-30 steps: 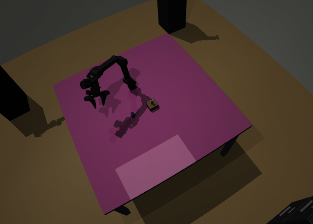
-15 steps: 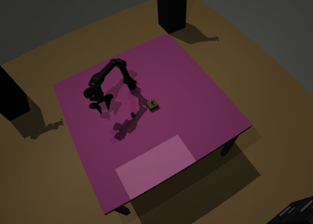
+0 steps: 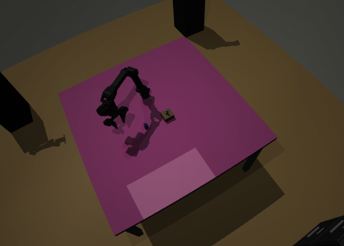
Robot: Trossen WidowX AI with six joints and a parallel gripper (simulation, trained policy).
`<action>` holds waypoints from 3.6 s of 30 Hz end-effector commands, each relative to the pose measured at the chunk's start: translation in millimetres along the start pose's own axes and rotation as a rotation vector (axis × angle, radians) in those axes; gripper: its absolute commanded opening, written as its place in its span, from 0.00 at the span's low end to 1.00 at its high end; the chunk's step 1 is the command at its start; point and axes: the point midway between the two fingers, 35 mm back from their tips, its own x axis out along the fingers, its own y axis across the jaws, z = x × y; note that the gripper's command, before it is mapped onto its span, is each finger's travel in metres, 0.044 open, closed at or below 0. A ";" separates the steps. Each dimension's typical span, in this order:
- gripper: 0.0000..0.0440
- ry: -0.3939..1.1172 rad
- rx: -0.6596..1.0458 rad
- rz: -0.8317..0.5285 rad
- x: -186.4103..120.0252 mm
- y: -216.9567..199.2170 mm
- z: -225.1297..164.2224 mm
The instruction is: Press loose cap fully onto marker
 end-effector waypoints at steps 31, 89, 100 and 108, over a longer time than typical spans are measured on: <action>0.73 -0.191 -0.016 -0.210 57.7 -37.1 -16.1; 0.67 -0.412 -0.150 -0.439 102.7 -136.8 -66.5; 0.63 -0.422 -0.191 -0.494 115.8 -154.3 -59.6; 0.59 -0.421 -0.228 -0.535 132.3 -166.7 -50.4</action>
